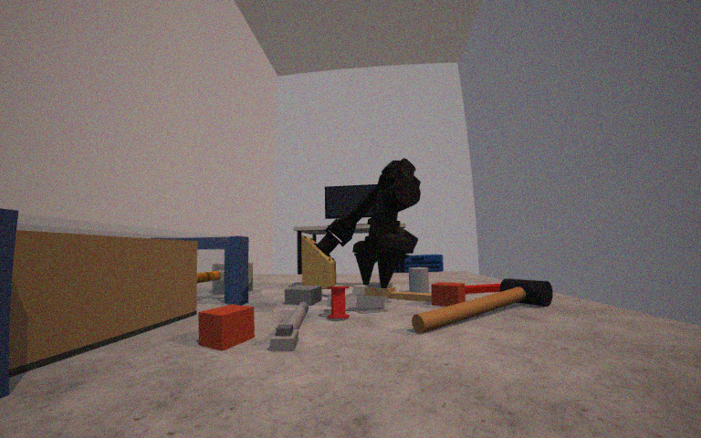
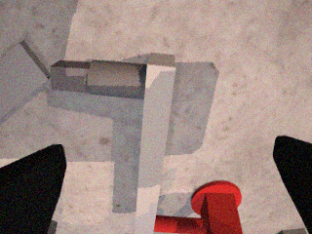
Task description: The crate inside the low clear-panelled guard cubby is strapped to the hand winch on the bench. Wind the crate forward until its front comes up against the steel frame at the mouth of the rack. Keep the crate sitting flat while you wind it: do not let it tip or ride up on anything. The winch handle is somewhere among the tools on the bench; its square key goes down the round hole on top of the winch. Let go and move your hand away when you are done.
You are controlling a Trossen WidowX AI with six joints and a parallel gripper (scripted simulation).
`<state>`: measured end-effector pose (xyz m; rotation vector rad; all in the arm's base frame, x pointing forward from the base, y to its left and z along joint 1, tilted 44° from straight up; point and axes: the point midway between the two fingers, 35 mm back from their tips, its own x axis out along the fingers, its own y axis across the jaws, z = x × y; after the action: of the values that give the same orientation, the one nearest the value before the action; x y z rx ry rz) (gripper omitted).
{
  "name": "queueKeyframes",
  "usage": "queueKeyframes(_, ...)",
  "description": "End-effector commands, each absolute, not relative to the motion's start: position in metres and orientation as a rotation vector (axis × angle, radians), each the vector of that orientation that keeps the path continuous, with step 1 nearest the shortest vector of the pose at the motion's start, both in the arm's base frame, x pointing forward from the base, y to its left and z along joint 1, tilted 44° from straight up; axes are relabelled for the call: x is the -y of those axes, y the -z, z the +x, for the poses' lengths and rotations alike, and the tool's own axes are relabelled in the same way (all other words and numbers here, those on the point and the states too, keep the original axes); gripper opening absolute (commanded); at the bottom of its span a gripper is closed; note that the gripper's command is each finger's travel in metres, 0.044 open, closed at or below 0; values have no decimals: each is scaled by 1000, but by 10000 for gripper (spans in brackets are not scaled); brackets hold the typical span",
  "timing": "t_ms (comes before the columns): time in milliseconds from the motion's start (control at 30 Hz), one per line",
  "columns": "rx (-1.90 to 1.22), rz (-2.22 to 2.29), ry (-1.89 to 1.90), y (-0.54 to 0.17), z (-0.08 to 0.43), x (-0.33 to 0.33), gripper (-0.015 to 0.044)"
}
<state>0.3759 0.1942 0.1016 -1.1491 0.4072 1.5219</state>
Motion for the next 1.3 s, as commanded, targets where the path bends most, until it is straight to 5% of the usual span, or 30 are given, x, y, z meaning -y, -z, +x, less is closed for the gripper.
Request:
queueKeyframes(0, -377, -906, -1639, -79, 386, -146, 440)
queueKeyframes(1133, -371, -892, -1642, -42, 388, -193, 440)
queueKeyframes(1267, -365, -898, -1643, -46, 389, -191, 374)
